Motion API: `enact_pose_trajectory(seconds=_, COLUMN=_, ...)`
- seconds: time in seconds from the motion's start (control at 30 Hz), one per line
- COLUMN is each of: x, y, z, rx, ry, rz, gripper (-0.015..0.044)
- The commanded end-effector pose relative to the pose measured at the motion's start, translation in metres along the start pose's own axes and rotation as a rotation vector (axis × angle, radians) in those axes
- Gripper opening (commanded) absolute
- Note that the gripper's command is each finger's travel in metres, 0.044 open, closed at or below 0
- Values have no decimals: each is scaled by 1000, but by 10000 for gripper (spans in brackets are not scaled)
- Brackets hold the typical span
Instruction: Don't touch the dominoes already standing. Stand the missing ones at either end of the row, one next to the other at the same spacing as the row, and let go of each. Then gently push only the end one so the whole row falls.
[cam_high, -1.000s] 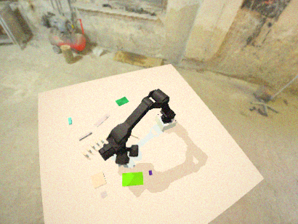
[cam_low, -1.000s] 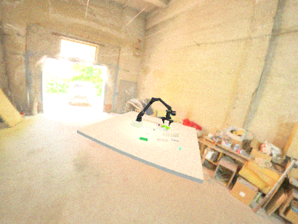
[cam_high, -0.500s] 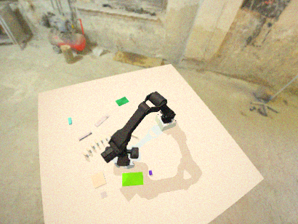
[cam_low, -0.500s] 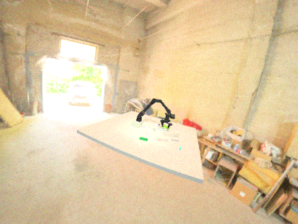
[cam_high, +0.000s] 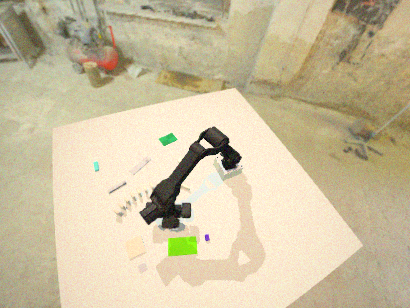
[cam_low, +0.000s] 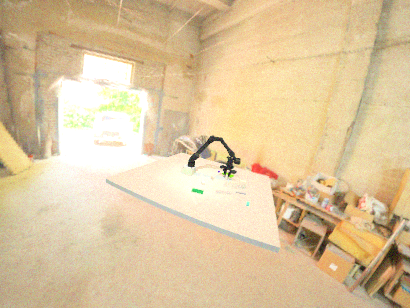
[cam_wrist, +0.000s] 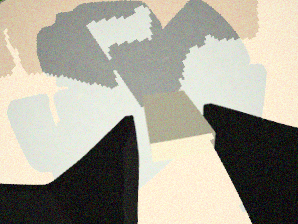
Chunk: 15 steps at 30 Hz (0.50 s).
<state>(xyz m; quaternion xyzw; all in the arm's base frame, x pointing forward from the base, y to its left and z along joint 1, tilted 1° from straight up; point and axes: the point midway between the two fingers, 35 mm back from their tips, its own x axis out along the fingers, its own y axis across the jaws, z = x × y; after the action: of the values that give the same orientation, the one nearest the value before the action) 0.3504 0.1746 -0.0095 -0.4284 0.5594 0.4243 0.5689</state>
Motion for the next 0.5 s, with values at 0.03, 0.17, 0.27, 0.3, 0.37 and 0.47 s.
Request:
enact_pose_trajectory(seconds=0.03, x=1, y=-1, z=-1, rx=-4, ry=3, rz=-4, gripper=107)
enact_pose_trajectory(seconds=0.17, x=1, y=-1, z=-1, rx=-4, ry=3, rz=-4, gripper=107)
enact_pose_trajectory(seconds=0.27, x=1, y=-1, z=-1, rx=-4, ry=3, rz=-4, gripper=107)
enact_pose_trajectory(seconds=0.3, x=-2, y=-1, z=0, rx=-4, ry=3, rz=-4, gripper=107)
enact_pose_trajectory(seconds=0.37, x=-23, y=-4, z=3, rx=-3, ry=2, rz=-4, gripper=107)
enact_pose_trajectory(seconds=0.47, x=-75, y=-6, z=5, rx=-2, ry=1, rz=-3, gripper=107)
